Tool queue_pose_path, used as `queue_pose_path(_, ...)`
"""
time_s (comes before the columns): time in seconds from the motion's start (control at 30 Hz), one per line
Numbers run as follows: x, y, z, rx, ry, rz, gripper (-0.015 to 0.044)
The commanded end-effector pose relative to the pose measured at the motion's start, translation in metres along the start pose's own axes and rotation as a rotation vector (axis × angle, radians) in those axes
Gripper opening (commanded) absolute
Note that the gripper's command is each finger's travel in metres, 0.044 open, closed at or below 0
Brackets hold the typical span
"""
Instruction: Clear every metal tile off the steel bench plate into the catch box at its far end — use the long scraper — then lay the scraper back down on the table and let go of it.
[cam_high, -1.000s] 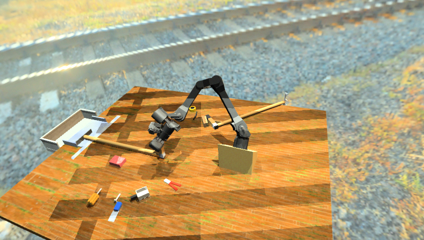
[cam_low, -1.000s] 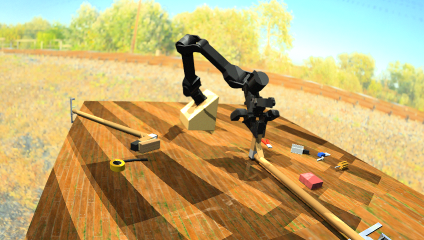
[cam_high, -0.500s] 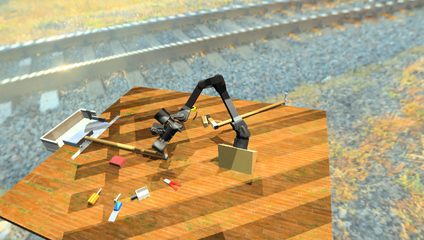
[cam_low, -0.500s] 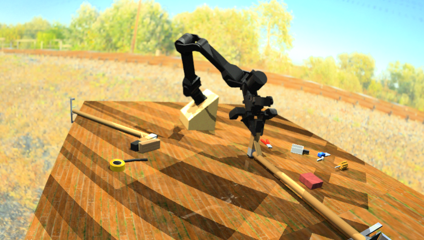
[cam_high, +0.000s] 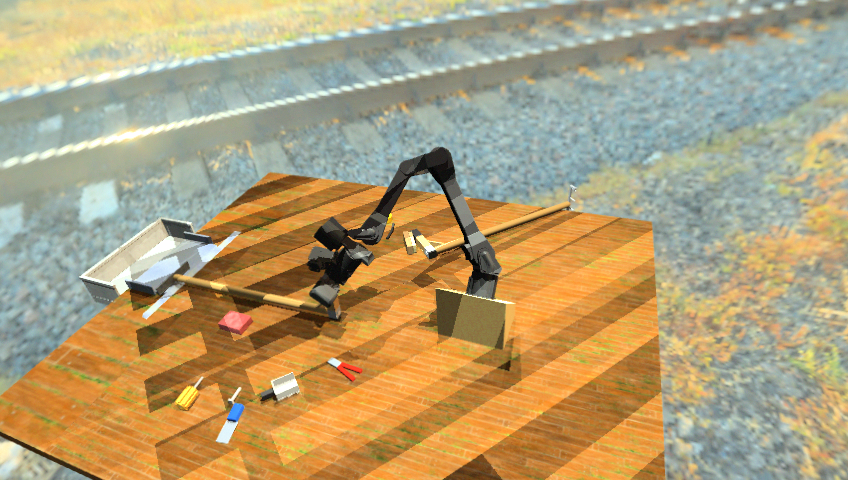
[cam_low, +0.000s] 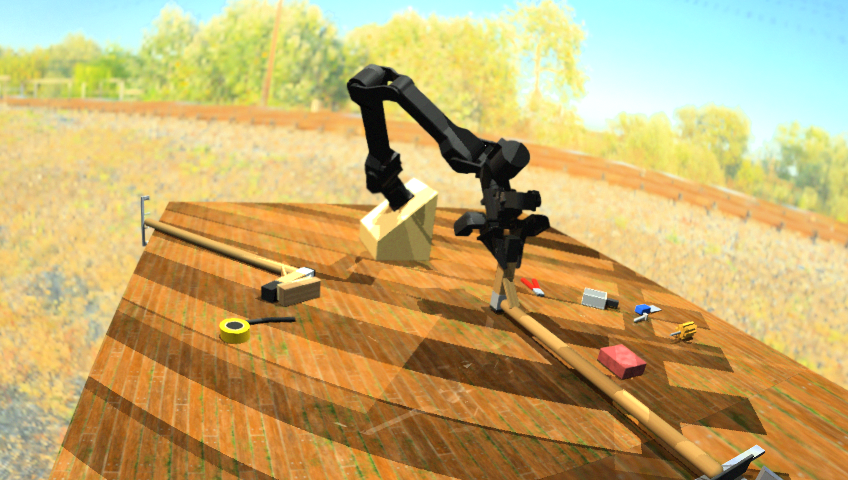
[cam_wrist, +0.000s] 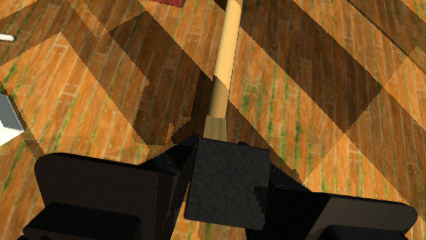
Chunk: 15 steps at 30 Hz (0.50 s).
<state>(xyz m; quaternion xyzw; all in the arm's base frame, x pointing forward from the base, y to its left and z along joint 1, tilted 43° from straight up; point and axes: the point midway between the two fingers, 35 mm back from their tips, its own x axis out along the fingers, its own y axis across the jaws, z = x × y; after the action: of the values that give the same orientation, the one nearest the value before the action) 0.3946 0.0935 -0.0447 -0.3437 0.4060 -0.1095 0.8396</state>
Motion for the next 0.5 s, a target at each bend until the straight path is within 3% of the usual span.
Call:
queue_pose_path(0.0, -0.005, -0.001, 0.000, 0.009, -0.013, -0.003, 0.0000)
queue_pose_path(0.47, -0.014, -0.002, -0.013, 0.009, -0.014, -0.003, 0.0000)
